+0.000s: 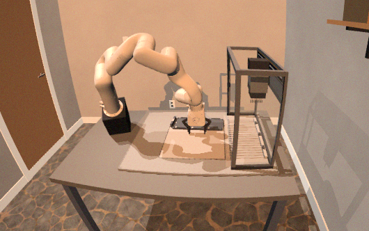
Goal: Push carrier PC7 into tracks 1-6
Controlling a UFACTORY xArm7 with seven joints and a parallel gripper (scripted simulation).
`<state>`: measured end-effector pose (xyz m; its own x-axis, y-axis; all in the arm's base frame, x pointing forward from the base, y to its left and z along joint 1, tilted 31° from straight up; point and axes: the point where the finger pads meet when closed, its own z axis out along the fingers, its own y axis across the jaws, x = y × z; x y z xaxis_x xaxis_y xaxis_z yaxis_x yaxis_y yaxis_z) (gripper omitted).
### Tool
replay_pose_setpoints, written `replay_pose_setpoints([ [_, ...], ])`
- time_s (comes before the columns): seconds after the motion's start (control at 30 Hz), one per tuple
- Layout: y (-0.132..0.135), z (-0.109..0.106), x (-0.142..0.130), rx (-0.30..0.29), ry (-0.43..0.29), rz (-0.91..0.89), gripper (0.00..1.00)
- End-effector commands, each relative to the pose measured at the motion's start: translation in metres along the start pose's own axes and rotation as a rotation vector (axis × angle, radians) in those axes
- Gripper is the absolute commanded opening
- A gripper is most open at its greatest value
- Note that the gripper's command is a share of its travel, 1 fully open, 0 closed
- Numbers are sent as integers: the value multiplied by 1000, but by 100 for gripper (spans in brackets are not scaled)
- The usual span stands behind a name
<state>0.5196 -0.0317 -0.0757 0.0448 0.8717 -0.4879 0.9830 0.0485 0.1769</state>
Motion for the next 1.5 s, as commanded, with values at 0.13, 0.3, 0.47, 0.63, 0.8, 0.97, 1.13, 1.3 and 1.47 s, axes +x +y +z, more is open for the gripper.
replay_pose_setpoints([
  [0.13,2,-2,4,-4,2,0,100],
  [0.3,2,-2,6,-4,2,0,100],
  [0.47,2,-2,9,-4,2,0,100],
  [0.63,2,-2,10,-4,2,0,100],
  [0.8,2,-2,13,-4,2,0,100],
  [0.97,2,-2,15,-4,2,0,100],
  [1.13,2,-2,17,-4,2,0,100],
  [1.3,2,-2,19,-4,2,0,100],
  [1.47,2,-2,22,-4,2,0,100],
])
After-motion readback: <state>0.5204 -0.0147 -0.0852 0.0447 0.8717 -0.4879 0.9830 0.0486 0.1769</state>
